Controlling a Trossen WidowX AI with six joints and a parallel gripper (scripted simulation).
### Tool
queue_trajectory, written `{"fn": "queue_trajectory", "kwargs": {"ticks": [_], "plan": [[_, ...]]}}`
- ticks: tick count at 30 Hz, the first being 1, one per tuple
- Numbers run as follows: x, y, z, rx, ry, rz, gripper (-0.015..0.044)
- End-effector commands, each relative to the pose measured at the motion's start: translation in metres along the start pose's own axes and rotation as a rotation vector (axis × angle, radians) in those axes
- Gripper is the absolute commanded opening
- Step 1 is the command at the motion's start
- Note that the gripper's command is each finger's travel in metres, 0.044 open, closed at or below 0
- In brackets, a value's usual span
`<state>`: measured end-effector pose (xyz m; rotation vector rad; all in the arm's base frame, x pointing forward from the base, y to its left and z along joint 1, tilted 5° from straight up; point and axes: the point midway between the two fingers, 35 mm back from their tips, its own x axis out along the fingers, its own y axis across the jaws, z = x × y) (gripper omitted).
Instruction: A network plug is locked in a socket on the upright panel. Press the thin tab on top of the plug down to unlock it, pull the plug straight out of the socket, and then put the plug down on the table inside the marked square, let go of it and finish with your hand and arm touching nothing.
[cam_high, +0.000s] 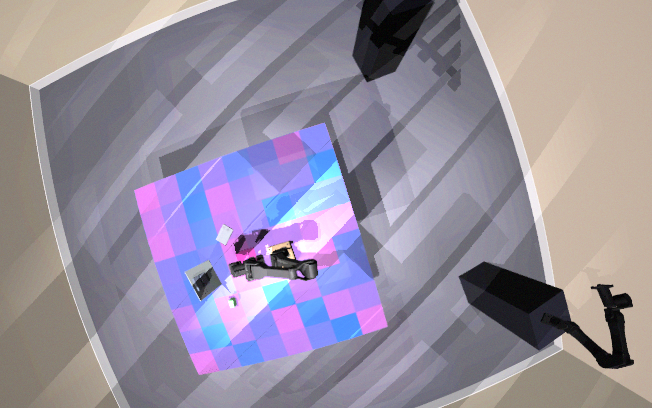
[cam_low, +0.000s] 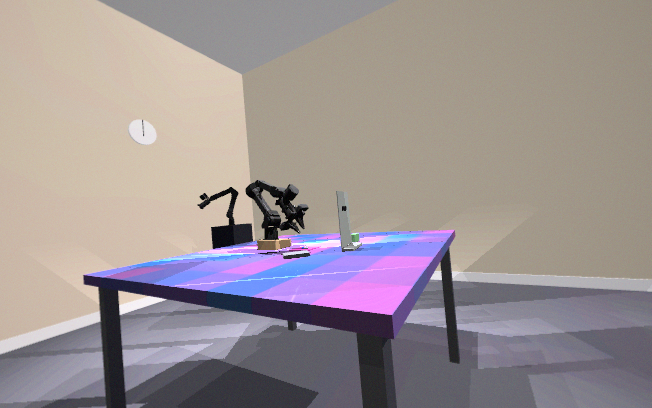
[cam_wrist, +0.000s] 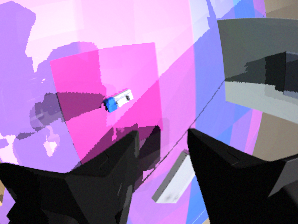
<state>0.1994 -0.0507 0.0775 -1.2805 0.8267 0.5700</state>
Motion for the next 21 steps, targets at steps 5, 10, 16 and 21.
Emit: {"fn": "queue_trajectory", "kwargs": {"ticks": [5, 10, 16, 21], "plan": [[-0.012, -0.006, 0.001, -0.004, -0.004, -0.005, 0.0156], [-0.018, -0.009, 0.001, -0.004, -0.004, -0.004, 0.0156], [-0.026, -0.011, 0.001, -0.004, -0.003, -0.004, 0.0156], [-0.033, -0.014, 0.001, -0.004, -0.003, -0.004, 0.0156]]}}
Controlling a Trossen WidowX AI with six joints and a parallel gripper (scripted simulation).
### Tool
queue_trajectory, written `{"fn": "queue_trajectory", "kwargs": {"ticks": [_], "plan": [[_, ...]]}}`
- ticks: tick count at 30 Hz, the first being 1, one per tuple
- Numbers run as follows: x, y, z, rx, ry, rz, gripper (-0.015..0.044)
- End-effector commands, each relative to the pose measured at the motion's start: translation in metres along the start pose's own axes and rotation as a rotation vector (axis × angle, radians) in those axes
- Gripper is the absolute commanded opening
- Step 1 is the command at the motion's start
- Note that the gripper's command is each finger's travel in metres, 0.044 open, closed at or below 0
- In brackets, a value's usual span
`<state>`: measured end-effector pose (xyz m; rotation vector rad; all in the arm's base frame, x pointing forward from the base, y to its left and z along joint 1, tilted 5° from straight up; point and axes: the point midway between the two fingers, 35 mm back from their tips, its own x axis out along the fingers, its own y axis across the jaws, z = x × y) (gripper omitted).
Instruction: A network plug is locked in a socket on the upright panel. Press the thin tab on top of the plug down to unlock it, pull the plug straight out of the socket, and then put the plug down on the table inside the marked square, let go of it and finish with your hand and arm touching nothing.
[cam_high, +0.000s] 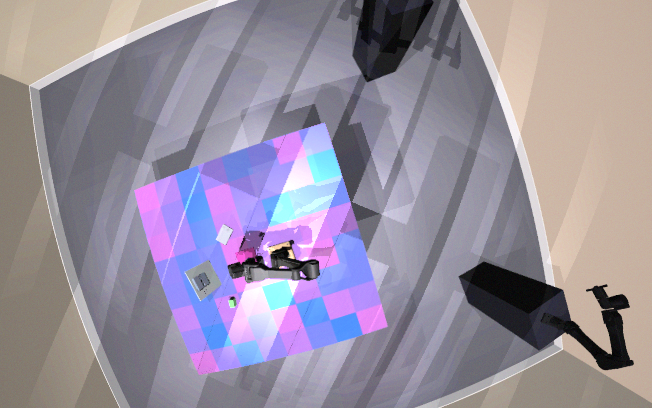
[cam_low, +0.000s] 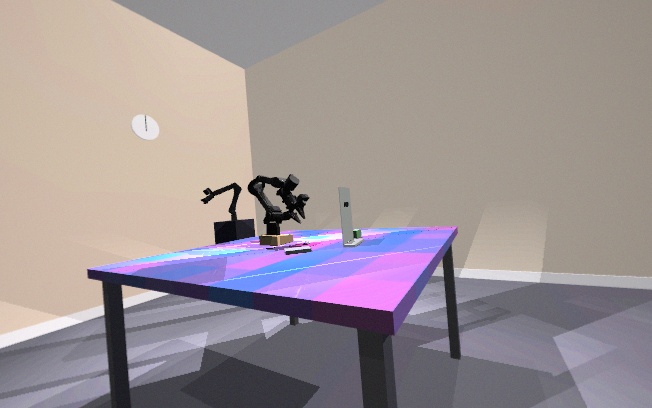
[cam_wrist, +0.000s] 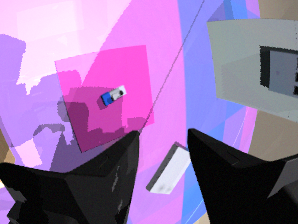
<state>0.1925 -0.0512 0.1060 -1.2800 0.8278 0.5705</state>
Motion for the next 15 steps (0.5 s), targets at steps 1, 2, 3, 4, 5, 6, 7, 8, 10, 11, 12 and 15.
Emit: {"fn": "queue_trajectory", "kwargs": {"ticks": [1, 2, 3, 4, 5, 6, 7, 8, 10, 11, 12, 15], "plan": [[-0.007, -0.002, 0.001, -0.004, -0.004, -0.005, 0.0156], [-0.002, -0.001, 0.0, 0.0, 0.0, 0.0, 0.0156], [-0.003, -0.002, 0.0, 0.0, 0.0, 0.0, 0.0156], [-0.005, -0.003, 0.0, 0.0, 0.0, 0.0, 0.0156], [-0.007, -0.005, 0.0, 0.0, 0.0, 0.0, 0.0156], [-0.009, -0.007, 0.0, 0.0, 0.0, 0.0, 0.0156], [-0.012, -0.009, 0.0, -0.001, 0.0, 0.0, 0.0156], [-0.014, -0.011, 0.0, -0.001, 0.0, -0.001, 0.0156], [-0.019, -0.015, 0.0, -0.001, -0.001, -0.001, 0.0156], [-0.021, -0.017, 0.0, -0.001, -0.001, -0.001, 0.0156], [-0.024, -0.019, 0.0, -0.001, -0.001, -0.001, 0.0156], [-0.031, -0.024, 0.0, -0.002, -0.001, -0.001, 0.0156]]}}
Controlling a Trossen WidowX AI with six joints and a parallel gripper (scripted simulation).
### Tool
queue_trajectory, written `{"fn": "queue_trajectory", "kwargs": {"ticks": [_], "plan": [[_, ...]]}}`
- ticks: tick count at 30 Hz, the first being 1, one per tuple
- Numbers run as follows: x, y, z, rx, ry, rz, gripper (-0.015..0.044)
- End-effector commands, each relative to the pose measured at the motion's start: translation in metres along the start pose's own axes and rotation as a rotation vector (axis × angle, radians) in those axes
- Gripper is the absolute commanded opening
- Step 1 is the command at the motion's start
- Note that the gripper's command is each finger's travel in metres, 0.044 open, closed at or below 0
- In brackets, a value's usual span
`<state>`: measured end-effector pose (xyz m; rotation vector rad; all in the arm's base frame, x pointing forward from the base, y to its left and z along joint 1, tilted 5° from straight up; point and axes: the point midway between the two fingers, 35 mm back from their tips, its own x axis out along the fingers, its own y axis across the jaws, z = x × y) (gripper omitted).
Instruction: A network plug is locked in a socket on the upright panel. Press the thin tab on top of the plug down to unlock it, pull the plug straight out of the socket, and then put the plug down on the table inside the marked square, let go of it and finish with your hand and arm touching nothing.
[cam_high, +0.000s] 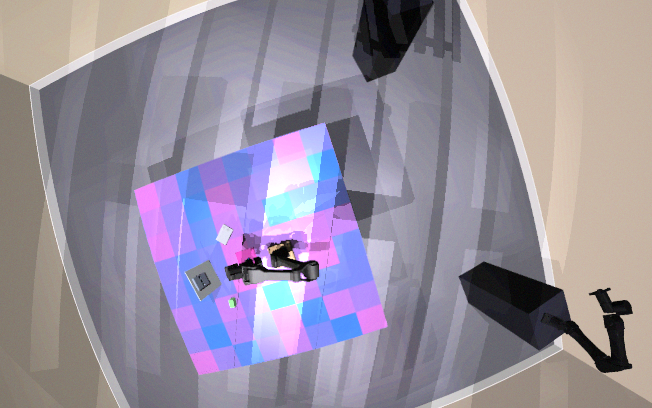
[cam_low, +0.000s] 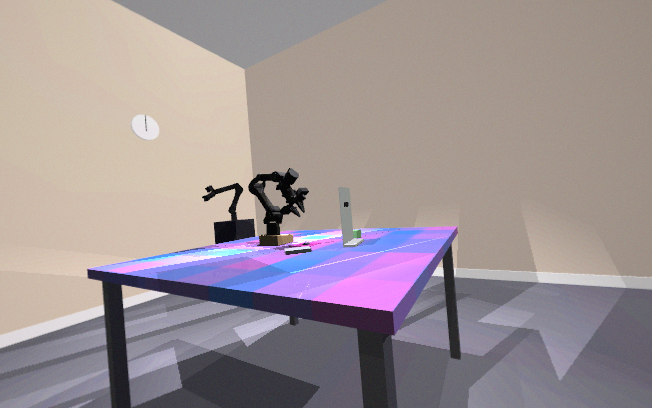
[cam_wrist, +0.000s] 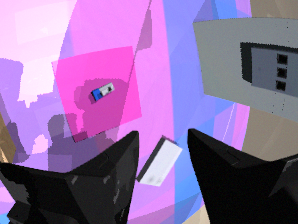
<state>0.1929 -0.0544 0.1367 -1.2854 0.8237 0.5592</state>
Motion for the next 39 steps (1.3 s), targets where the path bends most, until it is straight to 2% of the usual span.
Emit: {"fn": "queue_trajectory", "kwargs": {"ticks": [1, 26, 36, 37, 39], "plan": [[-0.009, -0.007, 0.0, -0.002, -0.005, 0.01, 0.0156], [-0.068, -0.042, 0.001, -0.004, -0.007, 0.007, 0.0156], [-0.068, -0.042, 0.001, -0.004, -0.007, 0.007, 0.0419], [-0.068, -0.042, 0.001, -0.004, -0.007, 0.007, 0.044], [-0.068, -0.042, 0.001, -0.004, -0.007, 0.007, 0.044]]}}
